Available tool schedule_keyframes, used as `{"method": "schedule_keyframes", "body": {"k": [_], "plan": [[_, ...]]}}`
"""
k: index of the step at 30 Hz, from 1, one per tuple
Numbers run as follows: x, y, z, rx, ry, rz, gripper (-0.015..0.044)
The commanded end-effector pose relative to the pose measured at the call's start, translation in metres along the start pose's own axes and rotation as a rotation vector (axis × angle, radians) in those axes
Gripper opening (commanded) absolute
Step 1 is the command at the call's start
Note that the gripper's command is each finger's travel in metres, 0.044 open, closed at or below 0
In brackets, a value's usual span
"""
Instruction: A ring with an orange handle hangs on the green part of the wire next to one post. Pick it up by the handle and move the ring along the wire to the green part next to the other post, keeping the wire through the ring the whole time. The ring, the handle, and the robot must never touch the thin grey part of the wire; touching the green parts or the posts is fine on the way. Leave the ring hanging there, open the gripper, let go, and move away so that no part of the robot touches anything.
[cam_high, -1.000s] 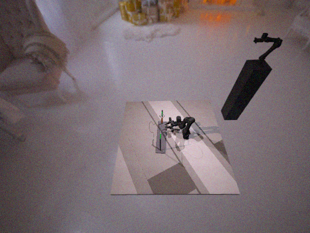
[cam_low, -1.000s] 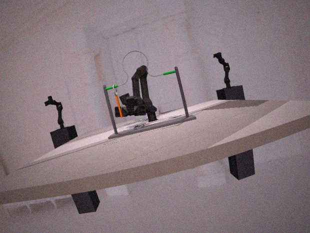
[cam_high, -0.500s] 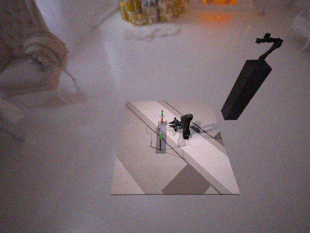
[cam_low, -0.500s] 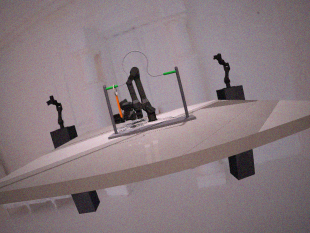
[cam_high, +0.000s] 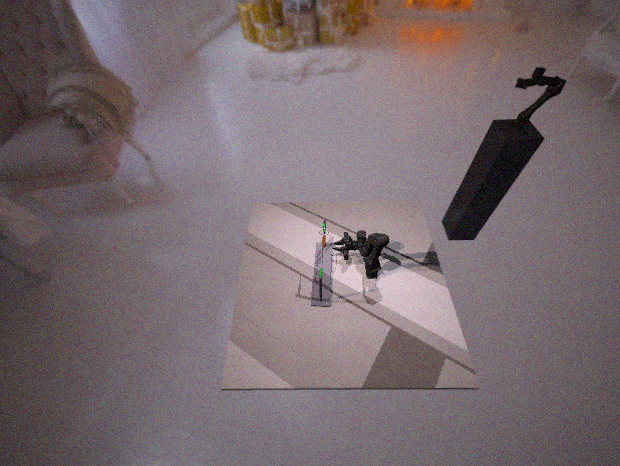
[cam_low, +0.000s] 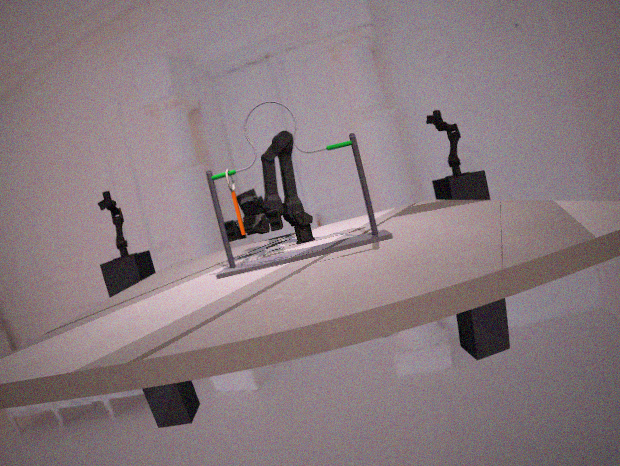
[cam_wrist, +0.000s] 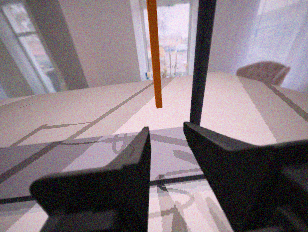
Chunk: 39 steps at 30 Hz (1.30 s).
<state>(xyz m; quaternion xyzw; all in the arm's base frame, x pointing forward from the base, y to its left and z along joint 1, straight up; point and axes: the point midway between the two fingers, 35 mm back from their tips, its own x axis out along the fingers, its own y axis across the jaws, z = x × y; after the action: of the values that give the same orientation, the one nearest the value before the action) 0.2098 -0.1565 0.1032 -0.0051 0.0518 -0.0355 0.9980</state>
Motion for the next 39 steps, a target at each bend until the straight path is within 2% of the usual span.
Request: {"method": "schedule_keyframes", "body": {"k": [1,39], "plan": [[0.011,0.001,0.019,0.002,-0.022,-0.01,0.016],[0.06,-0.003,0.023,0.001,-0.025,-0.01,0.016]]}}
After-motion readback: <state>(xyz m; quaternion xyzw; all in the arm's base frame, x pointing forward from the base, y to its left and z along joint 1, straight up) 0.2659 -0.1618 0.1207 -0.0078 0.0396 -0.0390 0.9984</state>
